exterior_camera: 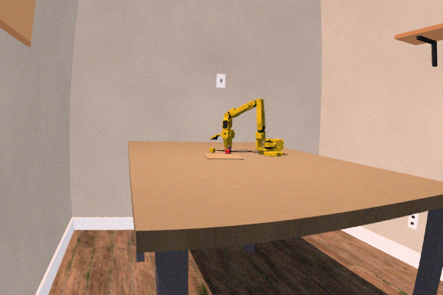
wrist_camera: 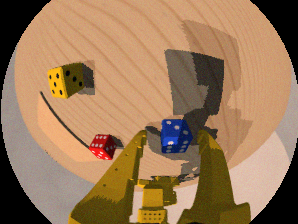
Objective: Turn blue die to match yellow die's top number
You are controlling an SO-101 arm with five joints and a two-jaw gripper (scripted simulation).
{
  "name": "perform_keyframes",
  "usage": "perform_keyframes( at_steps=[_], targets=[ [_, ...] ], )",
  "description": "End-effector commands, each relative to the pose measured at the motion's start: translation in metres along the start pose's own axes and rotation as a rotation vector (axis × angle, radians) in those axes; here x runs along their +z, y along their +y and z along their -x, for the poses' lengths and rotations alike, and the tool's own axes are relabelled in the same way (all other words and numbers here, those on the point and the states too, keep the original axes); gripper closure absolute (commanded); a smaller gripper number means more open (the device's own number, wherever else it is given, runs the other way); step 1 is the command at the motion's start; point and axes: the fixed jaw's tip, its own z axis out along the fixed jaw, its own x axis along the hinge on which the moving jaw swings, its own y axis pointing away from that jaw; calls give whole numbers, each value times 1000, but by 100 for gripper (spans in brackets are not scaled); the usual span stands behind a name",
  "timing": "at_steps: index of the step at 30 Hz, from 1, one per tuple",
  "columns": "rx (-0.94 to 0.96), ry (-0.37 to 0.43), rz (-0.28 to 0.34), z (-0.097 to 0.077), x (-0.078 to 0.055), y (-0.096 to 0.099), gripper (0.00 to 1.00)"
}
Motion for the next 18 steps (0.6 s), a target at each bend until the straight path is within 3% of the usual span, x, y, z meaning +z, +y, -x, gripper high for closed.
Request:
perform_keyframes(
  at_steps=[1, 18],
  targets=[
    [0, -86, 2, 13, -12, 0, 74],
    [0, -86, -1, 13, -12, -6, 84]
  ],
)
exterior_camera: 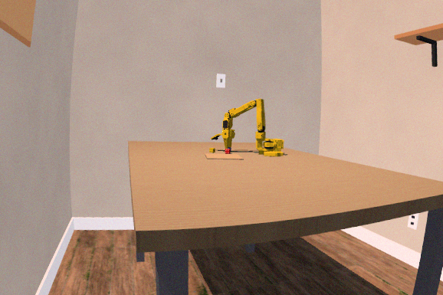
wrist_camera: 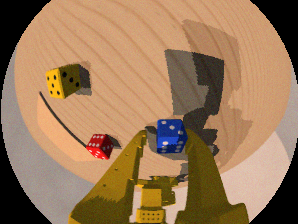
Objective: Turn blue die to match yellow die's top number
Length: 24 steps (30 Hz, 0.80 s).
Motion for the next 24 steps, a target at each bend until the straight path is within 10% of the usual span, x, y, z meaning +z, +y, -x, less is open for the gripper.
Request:
perform_keyframes(
  at_steps=[1, 24],
  targets=[
    [0, -86, -1, 13, -12, -3, 85],
    [0, -86, -3, 13, -12, -7, 91]
  ],
)
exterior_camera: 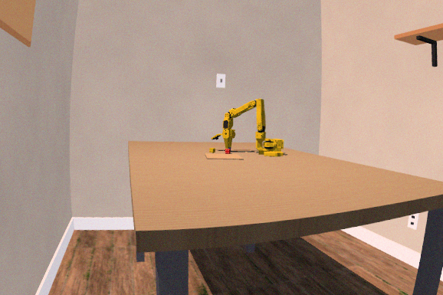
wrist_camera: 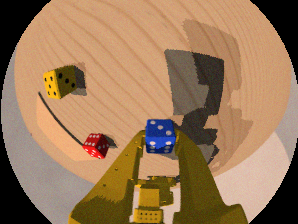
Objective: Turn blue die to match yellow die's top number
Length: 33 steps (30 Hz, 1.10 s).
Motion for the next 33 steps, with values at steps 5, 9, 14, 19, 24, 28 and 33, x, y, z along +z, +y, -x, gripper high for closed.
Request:
perform_keyframes(
  at_steps=[5, 9, 14, 19, 24, 28, 33],
  targets=[
    [0, -86, -3, 13, -12, -2, 94],
    [0, -86, -3, 13, -12, -2, 98],
    [0, -86, -3, 13, -12, -2, 100],
    [0, -86, -3, 13, -13, -2, 100],
    [0, -86, -3, 13, -18, -1, 100],
    [0, -86, -2, 13, -28, -1, 100],
    [0, -86, -2, 13, -37, -1, 100]
  ],
)
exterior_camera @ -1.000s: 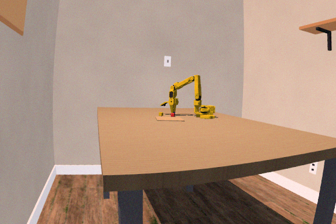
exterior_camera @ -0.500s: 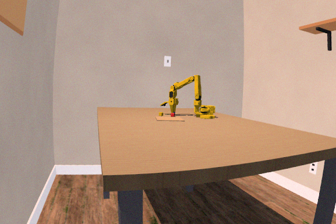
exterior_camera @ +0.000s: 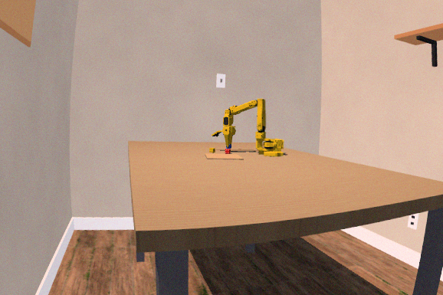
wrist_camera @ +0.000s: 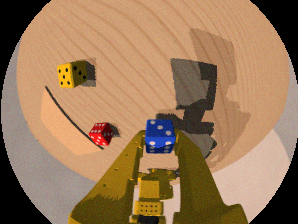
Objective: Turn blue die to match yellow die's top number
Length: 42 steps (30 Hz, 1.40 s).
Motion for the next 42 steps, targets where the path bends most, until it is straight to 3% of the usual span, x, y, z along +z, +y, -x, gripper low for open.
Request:
perform_keyframes(
  at_steps=[1, 11, 42],
  targets=[
    [0, -97, -3, 14, -25, 0, 100],
    [0, -97, -2, 10, -46, 1, 100],
    [-16, -97, -3, 10, -47, 1, 100]
  ],
)
